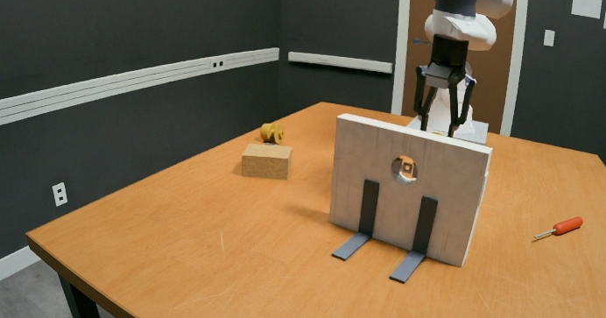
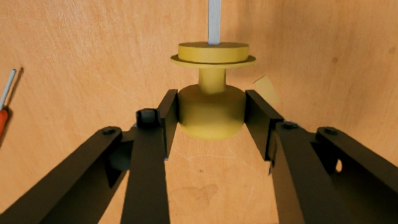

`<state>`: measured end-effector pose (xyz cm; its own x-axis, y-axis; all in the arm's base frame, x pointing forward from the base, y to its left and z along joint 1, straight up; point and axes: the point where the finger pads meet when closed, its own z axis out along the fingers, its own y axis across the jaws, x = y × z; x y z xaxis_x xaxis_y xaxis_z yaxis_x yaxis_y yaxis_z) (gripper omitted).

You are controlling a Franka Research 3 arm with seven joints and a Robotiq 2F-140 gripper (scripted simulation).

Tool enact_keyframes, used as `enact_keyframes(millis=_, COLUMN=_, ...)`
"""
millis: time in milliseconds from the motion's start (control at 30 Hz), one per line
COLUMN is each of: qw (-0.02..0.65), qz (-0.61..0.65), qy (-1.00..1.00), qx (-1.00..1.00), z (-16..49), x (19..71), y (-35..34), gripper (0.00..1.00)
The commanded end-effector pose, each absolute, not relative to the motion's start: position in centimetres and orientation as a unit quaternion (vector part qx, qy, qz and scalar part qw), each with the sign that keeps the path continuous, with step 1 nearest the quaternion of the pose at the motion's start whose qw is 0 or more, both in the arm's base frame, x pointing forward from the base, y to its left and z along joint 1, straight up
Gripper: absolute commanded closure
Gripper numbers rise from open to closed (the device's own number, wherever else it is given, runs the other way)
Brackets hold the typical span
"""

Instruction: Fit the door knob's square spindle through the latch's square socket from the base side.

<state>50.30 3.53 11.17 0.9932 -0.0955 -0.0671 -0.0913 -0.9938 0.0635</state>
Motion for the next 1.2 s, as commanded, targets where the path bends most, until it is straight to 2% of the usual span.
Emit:
enact_keyframes(millis=0, qw=0.032, qz=-0.035, qy=-0.057, qx=0.997, z=11.27, x=50.38, y=3.51, gripper=0.58)
enact_keyframes(millis=1167, qw=0.032, qz=-0.035, qy=-0.063, qx=0.997, z=11.15, x=50.43, y=3.58, gripper=0.58)
